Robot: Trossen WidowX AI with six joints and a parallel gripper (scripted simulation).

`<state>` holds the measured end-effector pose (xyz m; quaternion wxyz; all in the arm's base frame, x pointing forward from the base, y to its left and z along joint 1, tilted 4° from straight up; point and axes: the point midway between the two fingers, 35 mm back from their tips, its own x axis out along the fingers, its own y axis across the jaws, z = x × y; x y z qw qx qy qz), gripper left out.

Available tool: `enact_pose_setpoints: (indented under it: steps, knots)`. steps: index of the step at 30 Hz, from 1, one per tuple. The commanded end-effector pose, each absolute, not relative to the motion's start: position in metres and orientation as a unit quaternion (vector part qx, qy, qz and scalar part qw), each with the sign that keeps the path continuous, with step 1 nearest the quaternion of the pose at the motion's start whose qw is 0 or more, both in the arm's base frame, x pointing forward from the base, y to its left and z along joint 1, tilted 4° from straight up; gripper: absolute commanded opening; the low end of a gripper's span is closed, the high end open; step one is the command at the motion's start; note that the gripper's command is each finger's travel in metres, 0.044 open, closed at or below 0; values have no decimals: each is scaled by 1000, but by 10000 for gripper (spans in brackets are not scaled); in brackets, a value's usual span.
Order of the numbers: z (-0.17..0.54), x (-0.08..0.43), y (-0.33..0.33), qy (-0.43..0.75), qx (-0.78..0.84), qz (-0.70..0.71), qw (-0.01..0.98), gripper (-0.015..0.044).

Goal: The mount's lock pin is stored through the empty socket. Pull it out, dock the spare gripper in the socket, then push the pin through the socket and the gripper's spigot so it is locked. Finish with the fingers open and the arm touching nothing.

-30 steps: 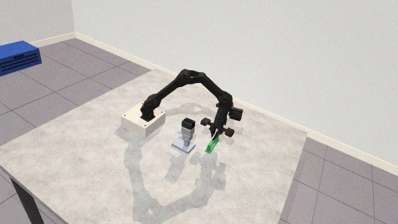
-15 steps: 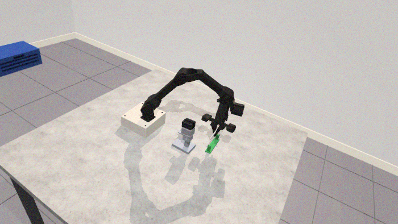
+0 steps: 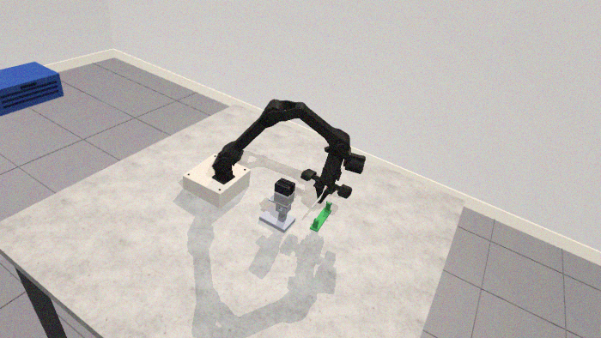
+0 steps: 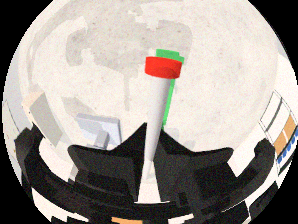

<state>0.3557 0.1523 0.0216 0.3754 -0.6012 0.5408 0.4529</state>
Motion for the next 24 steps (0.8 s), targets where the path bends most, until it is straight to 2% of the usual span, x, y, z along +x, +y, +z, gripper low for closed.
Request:
enact_pose_setpoints:
  steps: [1,24]
  knots:
    - [29,345,156,538,-599,451,385,0]
    - [42,276,156,548,-588,446,393,0]
